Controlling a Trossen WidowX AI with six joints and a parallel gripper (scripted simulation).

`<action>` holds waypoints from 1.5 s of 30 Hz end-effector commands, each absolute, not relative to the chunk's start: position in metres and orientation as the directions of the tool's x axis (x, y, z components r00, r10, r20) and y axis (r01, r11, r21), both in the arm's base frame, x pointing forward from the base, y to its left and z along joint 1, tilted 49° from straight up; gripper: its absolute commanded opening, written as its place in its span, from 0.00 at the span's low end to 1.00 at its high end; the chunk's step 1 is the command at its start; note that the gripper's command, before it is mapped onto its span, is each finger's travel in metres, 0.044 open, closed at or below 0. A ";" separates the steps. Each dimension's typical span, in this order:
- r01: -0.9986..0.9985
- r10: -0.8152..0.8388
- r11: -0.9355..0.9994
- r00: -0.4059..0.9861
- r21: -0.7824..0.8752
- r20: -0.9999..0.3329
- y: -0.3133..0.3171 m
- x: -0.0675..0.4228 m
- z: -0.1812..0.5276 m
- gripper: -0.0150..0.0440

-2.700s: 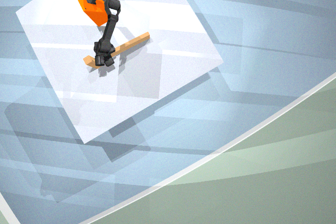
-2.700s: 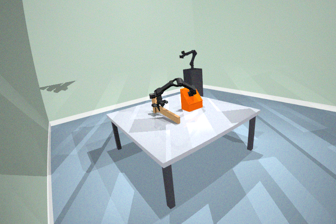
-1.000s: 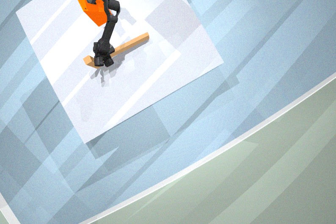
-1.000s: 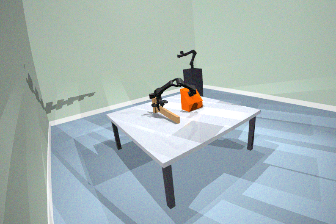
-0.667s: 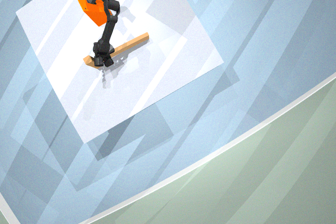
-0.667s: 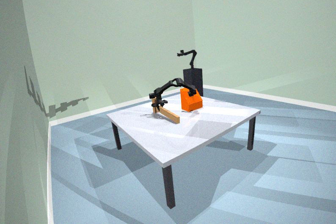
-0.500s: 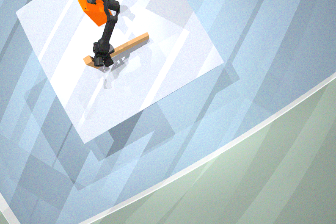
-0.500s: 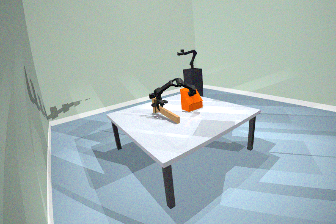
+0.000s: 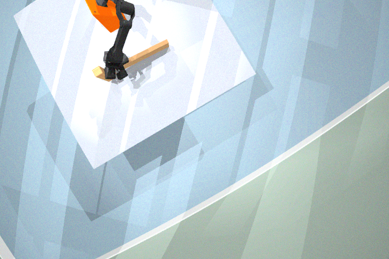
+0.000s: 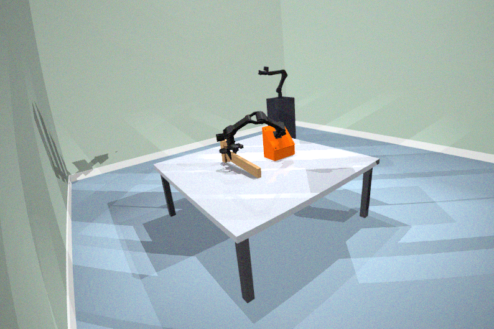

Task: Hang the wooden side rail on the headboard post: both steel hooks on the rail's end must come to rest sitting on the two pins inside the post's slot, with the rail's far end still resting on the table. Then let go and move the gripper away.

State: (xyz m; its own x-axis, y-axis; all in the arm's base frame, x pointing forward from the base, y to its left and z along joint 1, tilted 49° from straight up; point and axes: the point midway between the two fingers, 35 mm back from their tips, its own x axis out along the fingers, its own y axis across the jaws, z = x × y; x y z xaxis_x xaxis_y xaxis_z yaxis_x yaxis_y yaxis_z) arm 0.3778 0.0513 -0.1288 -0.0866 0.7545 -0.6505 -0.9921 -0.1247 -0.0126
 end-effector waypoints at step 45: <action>-0.994 0.751 -0.111 -0.070 -0.022 -0.656 0.040 0.382 -0.132 0.25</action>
